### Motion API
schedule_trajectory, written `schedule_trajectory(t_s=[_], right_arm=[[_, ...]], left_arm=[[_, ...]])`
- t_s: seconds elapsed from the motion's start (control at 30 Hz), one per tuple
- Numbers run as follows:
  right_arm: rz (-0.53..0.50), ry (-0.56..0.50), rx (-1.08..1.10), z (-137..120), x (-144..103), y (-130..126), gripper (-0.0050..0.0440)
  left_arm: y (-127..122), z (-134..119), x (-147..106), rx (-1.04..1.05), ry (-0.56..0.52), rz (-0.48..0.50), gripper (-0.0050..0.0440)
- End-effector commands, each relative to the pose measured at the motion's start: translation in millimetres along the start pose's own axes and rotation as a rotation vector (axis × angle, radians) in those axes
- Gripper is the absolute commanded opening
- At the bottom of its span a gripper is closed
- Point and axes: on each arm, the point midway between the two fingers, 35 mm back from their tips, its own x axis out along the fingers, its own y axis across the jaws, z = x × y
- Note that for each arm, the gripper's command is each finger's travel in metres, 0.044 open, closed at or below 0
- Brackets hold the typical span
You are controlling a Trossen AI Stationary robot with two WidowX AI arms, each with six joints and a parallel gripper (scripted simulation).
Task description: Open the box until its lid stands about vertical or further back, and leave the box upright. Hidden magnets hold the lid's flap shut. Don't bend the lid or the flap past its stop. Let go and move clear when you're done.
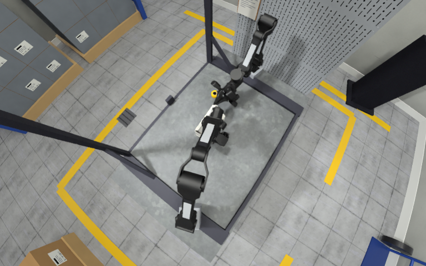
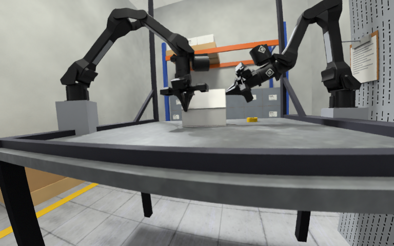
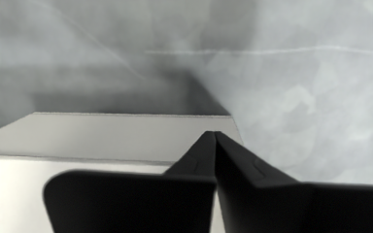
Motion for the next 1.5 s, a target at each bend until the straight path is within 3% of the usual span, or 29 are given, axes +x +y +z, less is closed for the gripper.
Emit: schedule_trajectory(t_s=[0.0,0.7,1.47], right_arm=[[0.011,0.007,-0.002,-2,-5,2,-0.005],[0.011,0.007,-0.002,-2,-5,2,-0.005],[0.011,0.007,-0.002,-2,-5,2,-0.005]], left_arm=[[-10,12,-4,0.01,-0.027,-0.024,0.001],[-4,2,-3,-0.045,-0.004,-0.025,0.001],[-5,4,0,-0.203,-0.019,-0.098,0.001]])
